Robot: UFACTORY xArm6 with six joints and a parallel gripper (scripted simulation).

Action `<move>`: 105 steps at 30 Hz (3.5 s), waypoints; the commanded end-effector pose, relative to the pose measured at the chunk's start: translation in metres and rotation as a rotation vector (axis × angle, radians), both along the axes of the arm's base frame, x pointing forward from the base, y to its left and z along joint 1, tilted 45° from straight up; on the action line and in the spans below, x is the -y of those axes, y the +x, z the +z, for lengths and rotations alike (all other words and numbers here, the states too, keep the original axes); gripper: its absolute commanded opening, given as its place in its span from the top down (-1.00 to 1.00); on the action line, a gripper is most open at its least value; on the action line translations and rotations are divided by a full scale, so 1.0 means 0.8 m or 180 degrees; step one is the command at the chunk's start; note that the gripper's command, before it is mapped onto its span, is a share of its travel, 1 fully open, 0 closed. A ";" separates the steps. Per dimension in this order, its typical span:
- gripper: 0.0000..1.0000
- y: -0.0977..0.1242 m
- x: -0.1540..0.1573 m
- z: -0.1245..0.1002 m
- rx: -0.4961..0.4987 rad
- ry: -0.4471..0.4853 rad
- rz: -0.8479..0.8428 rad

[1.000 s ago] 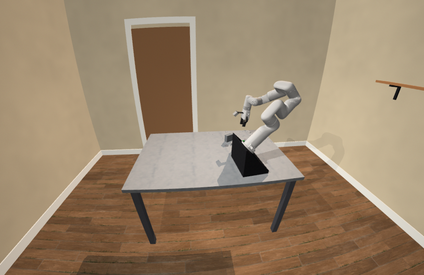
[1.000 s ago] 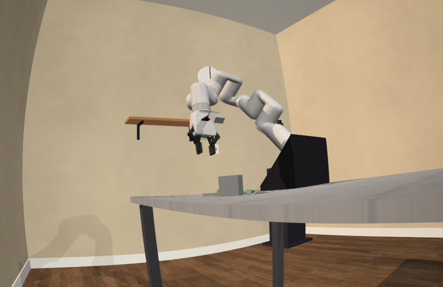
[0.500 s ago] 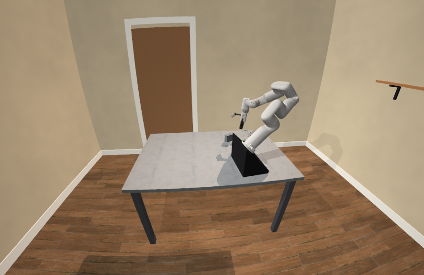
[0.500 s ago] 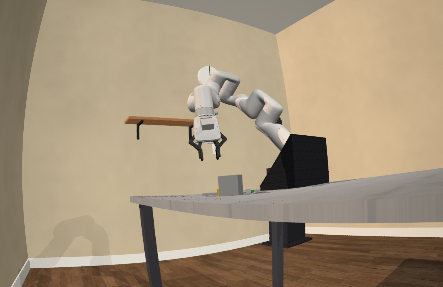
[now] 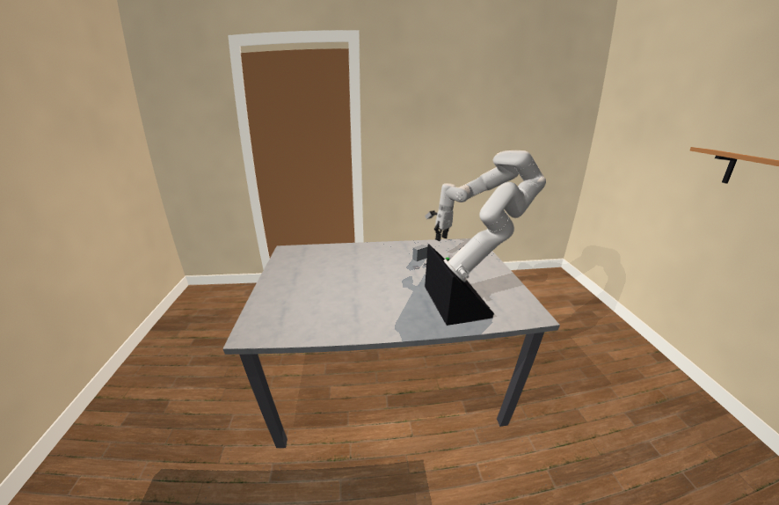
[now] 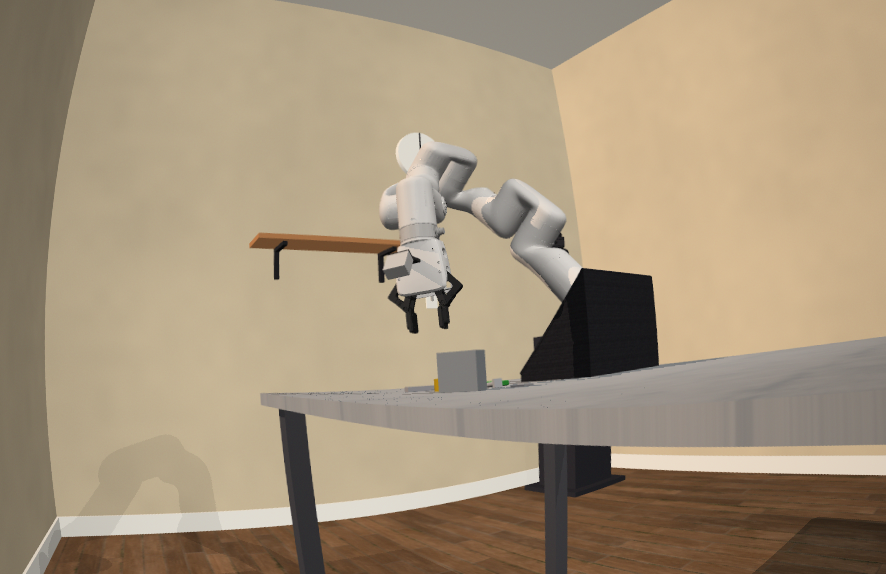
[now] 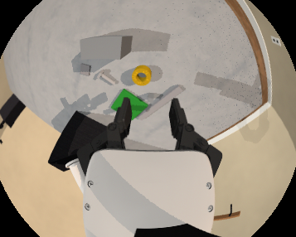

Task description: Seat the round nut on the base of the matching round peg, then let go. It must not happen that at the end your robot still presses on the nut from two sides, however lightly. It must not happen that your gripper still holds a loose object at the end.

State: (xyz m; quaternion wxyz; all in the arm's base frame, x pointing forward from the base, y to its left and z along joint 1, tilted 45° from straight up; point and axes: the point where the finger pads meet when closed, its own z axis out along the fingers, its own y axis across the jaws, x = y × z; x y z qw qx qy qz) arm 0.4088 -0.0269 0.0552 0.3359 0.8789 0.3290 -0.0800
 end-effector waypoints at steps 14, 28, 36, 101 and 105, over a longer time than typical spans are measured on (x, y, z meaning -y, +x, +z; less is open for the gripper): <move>-0.20 -0.009 0.006 -0.029 0.1054 -0.0034 -0.1133; -0.20 -0.014 0.009 -0.042 0.1484 -0.0021 -0.1598; -0.20 -0.015 0.010 -0.046 0.1601 -0.0017 -0.1723; -0.20 -0.007 0.079 -0.117 0.1687 -0.0014 -0.1810; -0.20 -0.007 0.080 -0.118 0.1686 -0.0013 -0.1810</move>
